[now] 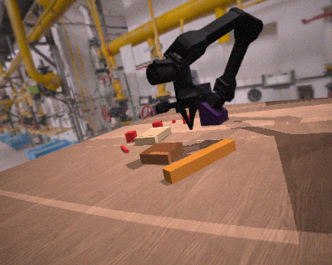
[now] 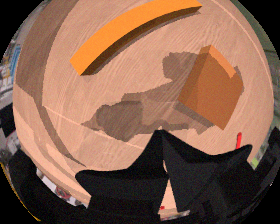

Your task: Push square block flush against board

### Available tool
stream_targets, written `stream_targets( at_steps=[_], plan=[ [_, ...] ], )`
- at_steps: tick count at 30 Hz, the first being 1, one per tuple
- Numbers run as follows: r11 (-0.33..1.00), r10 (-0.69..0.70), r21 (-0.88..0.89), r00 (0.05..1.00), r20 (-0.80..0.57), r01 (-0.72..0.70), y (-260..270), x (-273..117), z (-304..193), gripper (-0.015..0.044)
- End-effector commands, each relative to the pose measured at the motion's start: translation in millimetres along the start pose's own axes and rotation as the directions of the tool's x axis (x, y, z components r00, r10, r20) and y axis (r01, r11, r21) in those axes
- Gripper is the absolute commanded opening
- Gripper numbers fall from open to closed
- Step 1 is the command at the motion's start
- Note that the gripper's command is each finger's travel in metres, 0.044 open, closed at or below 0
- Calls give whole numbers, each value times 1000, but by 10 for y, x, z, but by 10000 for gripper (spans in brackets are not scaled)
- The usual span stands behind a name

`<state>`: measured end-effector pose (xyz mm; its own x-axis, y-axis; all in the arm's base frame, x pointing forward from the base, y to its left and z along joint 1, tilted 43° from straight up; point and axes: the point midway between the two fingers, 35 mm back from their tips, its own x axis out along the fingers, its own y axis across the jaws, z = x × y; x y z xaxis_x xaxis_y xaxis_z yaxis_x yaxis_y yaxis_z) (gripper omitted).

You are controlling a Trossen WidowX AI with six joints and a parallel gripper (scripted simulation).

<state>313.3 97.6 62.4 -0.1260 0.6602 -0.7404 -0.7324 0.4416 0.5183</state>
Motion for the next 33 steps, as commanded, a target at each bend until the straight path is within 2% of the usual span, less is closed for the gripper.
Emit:
stream_targets(
  at_steps=[1, 3, 5, 33],
  plan=[
    [1000, -1, -19, 1000, 5, 1, 15, 114, 15, 0],
    [1000, 0, -19, 1000, 6, 0, 20, 420, 17, 0],
    [1000, 2, -20, 1000, 7, -2, 31, 540, 13, 0],
    [1000, 1, -21, 1000, 7, 0, 12, 528, 253, 0]
  ],
)
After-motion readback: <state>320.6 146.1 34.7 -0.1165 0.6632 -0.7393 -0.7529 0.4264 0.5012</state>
